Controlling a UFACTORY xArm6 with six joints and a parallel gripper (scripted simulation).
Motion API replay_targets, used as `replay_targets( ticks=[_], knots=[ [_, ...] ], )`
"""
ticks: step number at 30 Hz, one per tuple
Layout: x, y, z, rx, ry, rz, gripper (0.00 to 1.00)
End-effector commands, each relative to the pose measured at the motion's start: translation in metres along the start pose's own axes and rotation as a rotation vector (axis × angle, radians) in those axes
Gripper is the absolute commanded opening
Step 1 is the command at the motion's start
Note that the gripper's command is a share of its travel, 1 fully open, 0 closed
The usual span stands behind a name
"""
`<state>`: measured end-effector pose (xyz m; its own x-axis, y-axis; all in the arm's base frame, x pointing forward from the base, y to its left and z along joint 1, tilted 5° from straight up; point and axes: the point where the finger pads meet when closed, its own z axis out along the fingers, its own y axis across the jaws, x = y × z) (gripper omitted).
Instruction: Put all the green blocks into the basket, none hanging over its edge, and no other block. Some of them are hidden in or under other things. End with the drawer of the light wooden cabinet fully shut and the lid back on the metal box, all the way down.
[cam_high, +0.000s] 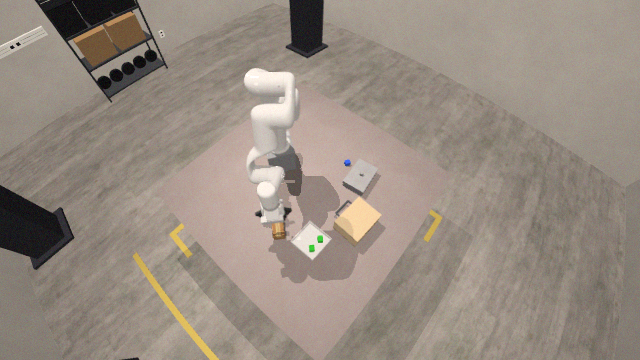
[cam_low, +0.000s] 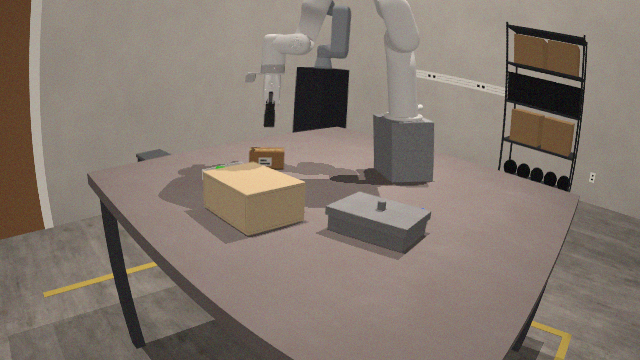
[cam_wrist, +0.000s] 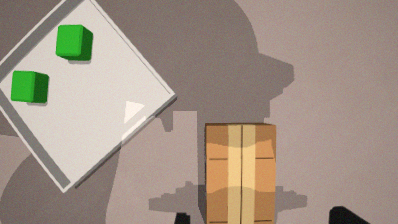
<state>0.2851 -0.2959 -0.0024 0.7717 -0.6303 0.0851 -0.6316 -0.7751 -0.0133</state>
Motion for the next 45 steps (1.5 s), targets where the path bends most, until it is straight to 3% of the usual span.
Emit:
replay_targets(
  ticks=[1,17,45],
  knots=[
    [0.003,0.0,0.013,0.0,0.004,0.0,0.9],
    [0.003,0.0,0.052,0.0,0.004,0.0,0.9],
    [0.004,0.0,0.061,0.0,0.004,0.0,0.9]
  ],
)
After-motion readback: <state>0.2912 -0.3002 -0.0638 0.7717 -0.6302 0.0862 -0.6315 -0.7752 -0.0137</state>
